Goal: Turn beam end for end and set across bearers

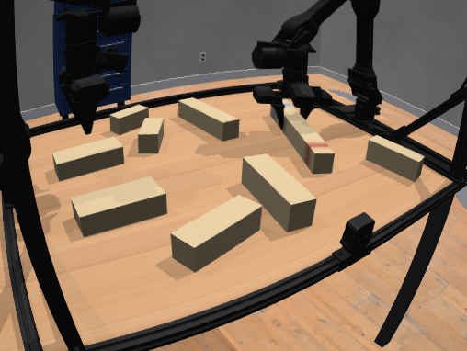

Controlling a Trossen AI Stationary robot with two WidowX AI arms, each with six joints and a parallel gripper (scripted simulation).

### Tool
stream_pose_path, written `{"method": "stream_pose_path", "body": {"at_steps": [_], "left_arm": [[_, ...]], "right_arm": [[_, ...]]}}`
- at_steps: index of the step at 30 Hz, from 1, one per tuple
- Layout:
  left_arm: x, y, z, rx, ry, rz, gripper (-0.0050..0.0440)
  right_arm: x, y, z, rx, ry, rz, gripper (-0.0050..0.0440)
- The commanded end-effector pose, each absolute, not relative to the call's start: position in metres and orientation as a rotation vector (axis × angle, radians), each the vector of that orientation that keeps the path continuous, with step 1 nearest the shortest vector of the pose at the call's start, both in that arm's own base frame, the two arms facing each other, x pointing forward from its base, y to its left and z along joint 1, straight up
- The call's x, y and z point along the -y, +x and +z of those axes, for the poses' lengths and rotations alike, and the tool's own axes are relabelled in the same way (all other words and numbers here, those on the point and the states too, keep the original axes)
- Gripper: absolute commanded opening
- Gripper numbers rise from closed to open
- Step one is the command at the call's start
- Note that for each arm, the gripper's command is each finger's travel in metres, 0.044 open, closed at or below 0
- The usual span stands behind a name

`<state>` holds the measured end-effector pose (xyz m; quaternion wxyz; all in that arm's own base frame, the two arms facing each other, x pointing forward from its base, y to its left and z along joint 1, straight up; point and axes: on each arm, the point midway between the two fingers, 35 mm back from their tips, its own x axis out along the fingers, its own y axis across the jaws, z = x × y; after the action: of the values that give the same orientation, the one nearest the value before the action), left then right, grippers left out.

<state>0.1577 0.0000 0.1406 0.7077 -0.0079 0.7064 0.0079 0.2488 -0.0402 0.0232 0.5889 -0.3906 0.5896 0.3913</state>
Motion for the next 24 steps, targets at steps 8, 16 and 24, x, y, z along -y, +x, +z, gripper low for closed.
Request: {"method": "stream_pose_path", "body": {"at_steps": [8, 16, 24], "left_arm": [[0.000, 0.157, 0.141, -1.571, -0.020, 0.020, 0.0440], [0.000, 0.157, 0.141, -1.571, -0.020, 0.020, 0.0440], [0.000, 0.157, 0.141, -1.571, -0.020, 0.020, 0.0440]], "right_arm": [[0.040, 0.247, 0.040, -1.371, -0.912, 0.912, 0.0000], [0.040, 0.244, 0.057, -1.371, -0.912, 0.912, 0.0000], [0.040, 0.244, 0.069, -1.371, -0.912, 0.912, 0.0000]]}}
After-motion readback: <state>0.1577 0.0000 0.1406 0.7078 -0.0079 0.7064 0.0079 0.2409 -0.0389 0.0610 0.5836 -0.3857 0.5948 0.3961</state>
